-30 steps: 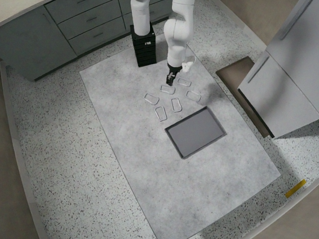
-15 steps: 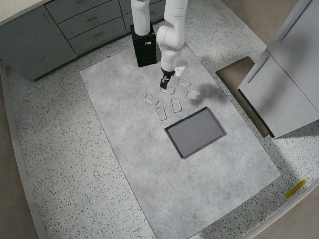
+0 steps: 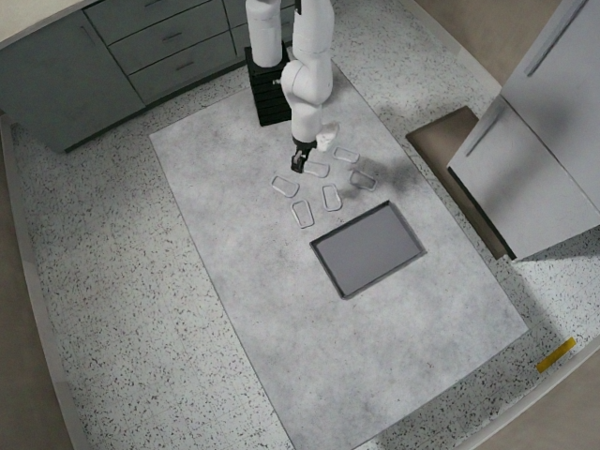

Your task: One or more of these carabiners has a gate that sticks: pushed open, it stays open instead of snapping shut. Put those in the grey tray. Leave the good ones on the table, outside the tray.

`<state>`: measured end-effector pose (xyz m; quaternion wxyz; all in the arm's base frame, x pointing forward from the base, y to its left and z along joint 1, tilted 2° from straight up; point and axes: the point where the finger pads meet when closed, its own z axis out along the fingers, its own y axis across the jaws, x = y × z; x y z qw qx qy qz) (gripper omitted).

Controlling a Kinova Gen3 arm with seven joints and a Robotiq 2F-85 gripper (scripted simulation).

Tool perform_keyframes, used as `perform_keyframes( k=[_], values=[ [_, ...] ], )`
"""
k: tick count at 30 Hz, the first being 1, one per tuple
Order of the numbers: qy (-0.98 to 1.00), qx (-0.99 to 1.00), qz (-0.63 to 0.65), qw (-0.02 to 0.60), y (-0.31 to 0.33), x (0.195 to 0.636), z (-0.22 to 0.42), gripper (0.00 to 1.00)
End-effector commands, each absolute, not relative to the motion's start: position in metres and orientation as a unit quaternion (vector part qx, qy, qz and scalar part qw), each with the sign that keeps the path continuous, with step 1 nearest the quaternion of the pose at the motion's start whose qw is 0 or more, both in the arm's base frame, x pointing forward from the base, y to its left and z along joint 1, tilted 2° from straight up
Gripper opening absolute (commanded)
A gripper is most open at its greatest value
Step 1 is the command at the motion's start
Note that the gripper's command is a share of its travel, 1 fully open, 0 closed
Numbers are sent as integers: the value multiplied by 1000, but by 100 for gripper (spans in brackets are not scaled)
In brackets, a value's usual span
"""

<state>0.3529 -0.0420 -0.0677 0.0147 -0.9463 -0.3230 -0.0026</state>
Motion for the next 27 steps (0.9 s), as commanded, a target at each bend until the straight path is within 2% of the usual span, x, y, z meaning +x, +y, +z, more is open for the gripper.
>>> perform_keyframes(
  k=[1,12,13,27],
  values=[
    [-310,-951,-6,16,-65,339,-88,100],
    [-310,-951,-6,16,-65,339,-88,100],
    [-314,-949,-8,16,-95,321,-128,100],
    [-314,-949,-8,16,-95,321,-128,100]
  ],
)
